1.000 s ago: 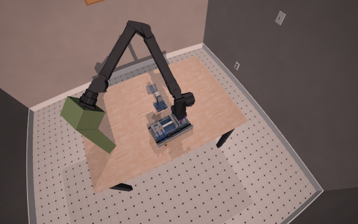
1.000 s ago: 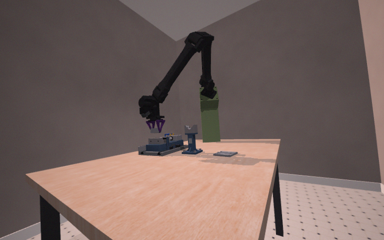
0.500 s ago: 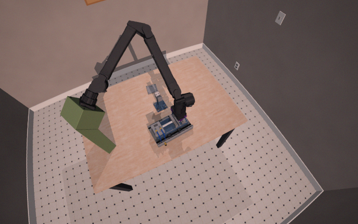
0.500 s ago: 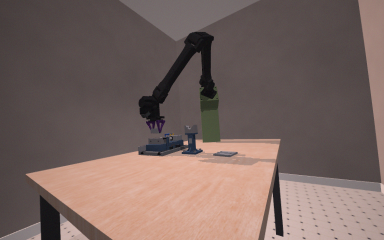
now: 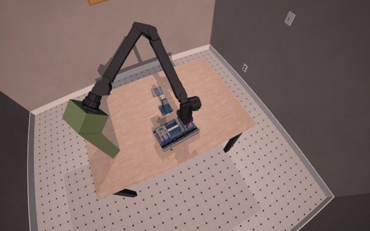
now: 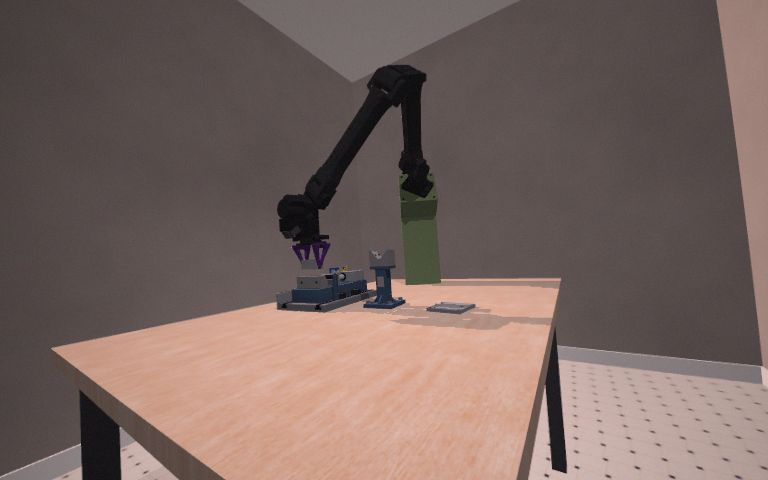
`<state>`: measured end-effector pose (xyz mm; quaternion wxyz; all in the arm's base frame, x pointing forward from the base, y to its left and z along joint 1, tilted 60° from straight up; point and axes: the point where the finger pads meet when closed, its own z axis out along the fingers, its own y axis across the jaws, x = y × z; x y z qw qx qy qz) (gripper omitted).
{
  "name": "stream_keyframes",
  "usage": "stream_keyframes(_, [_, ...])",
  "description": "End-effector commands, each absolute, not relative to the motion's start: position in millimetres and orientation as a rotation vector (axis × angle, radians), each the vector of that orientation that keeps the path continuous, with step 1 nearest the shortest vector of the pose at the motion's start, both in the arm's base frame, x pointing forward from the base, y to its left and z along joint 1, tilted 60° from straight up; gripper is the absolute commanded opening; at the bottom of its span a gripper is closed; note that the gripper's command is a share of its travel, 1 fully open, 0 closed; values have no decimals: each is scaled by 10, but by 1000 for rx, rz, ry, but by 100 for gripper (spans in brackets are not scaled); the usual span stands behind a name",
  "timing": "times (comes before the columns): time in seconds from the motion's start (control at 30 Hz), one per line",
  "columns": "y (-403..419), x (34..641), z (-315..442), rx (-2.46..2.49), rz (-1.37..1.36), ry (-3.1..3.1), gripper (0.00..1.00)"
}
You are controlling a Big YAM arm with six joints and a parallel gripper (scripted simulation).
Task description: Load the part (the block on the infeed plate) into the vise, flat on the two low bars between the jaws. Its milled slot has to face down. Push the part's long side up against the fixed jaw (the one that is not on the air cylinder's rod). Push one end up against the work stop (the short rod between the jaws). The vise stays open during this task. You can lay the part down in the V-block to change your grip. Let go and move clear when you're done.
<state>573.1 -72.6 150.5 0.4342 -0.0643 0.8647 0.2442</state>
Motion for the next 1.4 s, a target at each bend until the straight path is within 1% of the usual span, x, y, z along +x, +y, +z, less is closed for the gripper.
stream_keyframes(0.0, [-637, 5831, 1545, -171, 612, 2139, 0])
stream_keyframes(1.37, [-567, 5905, 1496, -172, 612, 2137, 0])
